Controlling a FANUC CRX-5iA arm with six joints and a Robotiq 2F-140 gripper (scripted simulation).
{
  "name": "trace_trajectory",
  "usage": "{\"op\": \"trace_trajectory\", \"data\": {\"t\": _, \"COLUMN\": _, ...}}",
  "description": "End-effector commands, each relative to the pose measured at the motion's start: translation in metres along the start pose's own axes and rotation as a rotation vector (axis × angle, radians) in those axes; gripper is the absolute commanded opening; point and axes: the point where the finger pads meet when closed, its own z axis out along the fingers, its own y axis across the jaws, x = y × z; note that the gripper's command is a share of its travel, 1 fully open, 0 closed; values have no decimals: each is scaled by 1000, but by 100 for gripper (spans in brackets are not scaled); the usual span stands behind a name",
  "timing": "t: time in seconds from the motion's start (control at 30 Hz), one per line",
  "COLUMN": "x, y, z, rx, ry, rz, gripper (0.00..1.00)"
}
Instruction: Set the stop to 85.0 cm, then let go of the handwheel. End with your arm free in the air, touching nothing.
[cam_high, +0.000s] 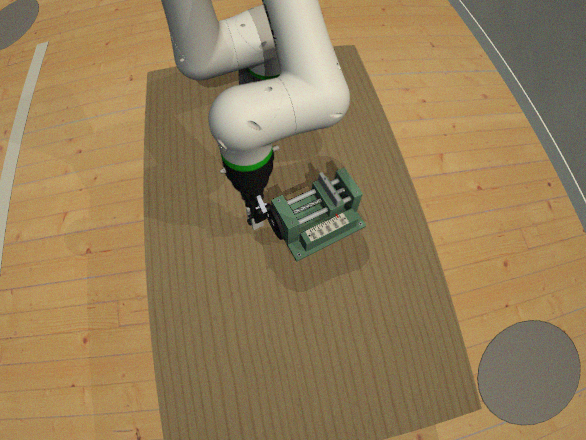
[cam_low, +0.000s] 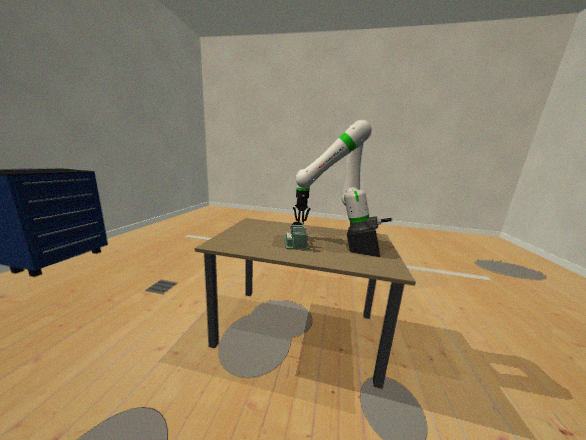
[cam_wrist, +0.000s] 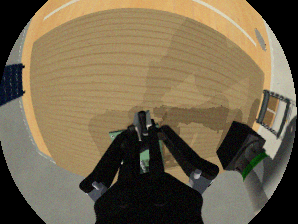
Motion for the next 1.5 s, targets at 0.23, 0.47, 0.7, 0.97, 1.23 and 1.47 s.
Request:
{"op": "trace_trajectory", "data": {"t": 0.23, "x": 0, "y": -3, "z": 6, "rx": 0, "ry": 0, "rz": 0, "gripper": 4}}
{"op": "trace_trajectory", "data": {"t": 0.47, "x": 0, "y": -6, "z": 10, "rx": 0, "ry": 0, "rz": 0, "gripper": 4}}
{"op": "trace_trajectory", "data": {"t": 0.7, "x": 0, "y": -10, "z": 14, "rx": 0, "ry": 0, "rz": 0, "gripper": 4}}
{"op": "trace_trajectory", "data": {"t": 0.97, "x": 0, "y": -15, "z": 18, "rx": 0, "ry": 0, "rz": 0, "gripper": 4}}
{"op": "trace_trajectory", "data": {"t": 1.23, "x": 0, "y": -23, "z": 21, "rx": 0, "ry": 0, "rz": 0, "gripper": 4}}
{"op": "trace_trajectory", "data": {"t": 1.47, "x": 0, "y": -30, "z": 21, "rx": 0, "ry": 0, "rz": 0, "gripper": 4}}
